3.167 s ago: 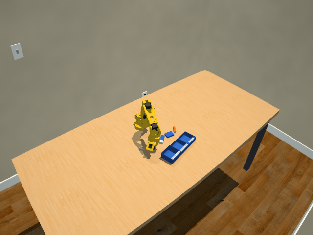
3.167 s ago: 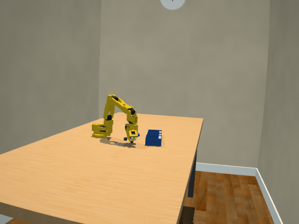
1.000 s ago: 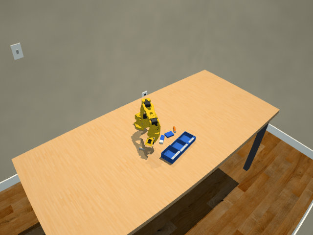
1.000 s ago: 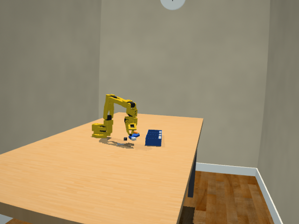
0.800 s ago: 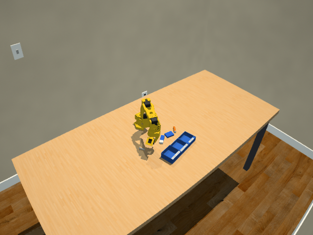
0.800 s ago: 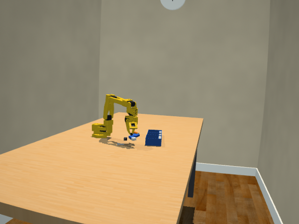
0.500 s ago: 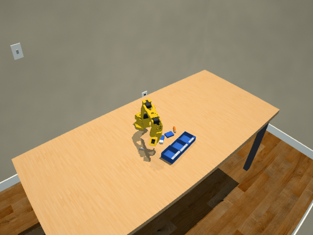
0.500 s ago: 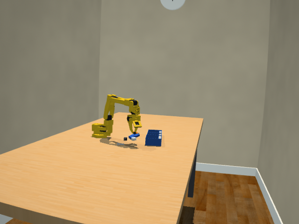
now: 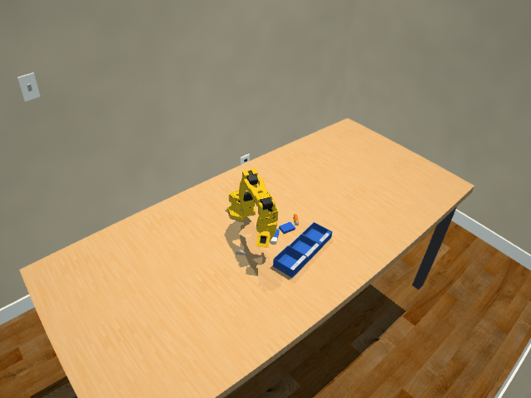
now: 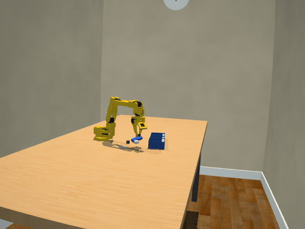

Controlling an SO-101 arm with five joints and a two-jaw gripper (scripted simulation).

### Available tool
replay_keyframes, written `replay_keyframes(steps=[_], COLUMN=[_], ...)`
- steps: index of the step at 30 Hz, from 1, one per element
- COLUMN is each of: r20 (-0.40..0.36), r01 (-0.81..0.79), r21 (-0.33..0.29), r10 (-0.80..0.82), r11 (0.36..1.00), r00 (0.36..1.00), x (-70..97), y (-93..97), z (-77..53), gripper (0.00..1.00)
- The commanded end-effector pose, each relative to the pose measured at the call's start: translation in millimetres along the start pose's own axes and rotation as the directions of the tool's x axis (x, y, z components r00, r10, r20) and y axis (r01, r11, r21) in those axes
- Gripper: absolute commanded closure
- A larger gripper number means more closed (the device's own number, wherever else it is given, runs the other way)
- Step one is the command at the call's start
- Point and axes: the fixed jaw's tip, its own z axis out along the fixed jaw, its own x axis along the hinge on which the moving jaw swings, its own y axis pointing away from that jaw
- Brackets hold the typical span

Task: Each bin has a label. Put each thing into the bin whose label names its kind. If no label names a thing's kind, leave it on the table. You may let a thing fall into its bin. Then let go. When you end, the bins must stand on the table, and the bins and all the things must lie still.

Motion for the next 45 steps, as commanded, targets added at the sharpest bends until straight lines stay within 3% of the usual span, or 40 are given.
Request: replay_keyframes(steps=[1, 20, 45], r20=[0.037, 0.091, 0.135], r01=[0.027, 0.223, 0.335], r21=[-0.024, -0.041, -0.046], r10=[-0.026, -0.219, -0.327], r11=[0.999, 0.974, 0.941], r00=[0.999, 0.972, 0.935], x=[-3.7, -13.4, -19.1], y=[5.7, 28.4, 41.6], z=[-8.5, -19.2, -20.7], gripper=[1.00, 1.00, 1.00])
